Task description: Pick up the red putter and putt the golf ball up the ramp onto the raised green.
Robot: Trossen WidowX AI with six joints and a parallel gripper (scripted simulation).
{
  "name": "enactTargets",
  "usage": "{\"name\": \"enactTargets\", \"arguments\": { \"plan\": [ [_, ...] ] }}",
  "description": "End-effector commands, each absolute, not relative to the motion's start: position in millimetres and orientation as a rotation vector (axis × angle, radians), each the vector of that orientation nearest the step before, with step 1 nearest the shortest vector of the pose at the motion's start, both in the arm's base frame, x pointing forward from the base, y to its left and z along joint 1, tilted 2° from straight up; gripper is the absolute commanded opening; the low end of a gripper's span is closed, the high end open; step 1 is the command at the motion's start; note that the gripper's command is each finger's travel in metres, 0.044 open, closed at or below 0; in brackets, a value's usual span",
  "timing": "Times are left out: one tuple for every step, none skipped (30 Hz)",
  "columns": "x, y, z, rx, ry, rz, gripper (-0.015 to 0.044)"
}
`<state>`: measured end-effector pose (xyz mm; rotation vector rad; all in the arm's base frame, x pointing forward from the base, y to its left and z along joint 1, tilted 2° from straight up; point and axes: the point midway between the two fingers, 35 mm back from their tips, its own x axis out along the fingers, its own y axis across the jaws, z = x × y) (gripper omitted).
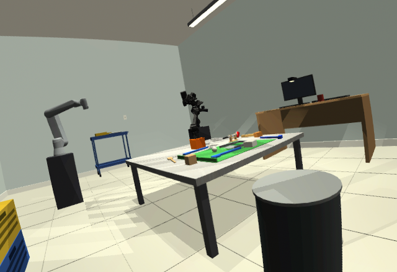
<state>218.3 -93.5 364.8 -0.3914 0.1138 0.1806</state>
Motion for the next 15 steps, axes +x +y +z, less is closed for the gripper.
{"name": "enactTargets", "arguments": {
  "plan": [
    [241.3,-89.9,341.4,-0.379,0.169,0.250,0.0440],
    [249.8,-86.2,332.6,-0.374,0.191,0.282,0.0440],
    [258.3,-81.5,323.3,-0.370,0.216,0.316,0.0440],
    [266.6,-75.9,313.6,-0.368,0.241,0.351,0.0440],
    [274.6,-69.5,303.6,-0.368,0.267,0.387,0.0440],
    [282.1,-62.2,293.4,-0.370,0.295,0.423,0.0440],
    [289.1,-54.1,282.8,-0.374,0.323,0.460,0.0440],
    [295.6,-45.3,272.1,-0.380,0.352,0.498,0.0440],
    [301.3,-35.9,261.1,-0.388,0.382,0.537,0.0440],
    [306.4,-25.8,250.0,-0.399,0.412,0.577,0.0440],
    [310.7,-15.2,238.7,-0.412,0.443,0.617,0.0440],
    [314.1,-4.1,227.3,-0.427,0.473,0.658,0.0440],
    [317.2,7.0,217.1,-0.447,0.501,0.697,0.0440],
    [319.4,18.4,206.9,-0.468,0.528,0.737,0.0440],
    [320.9,30.0,196.6,-0.491,0.555,0.777,0.0440]
  ]
}}
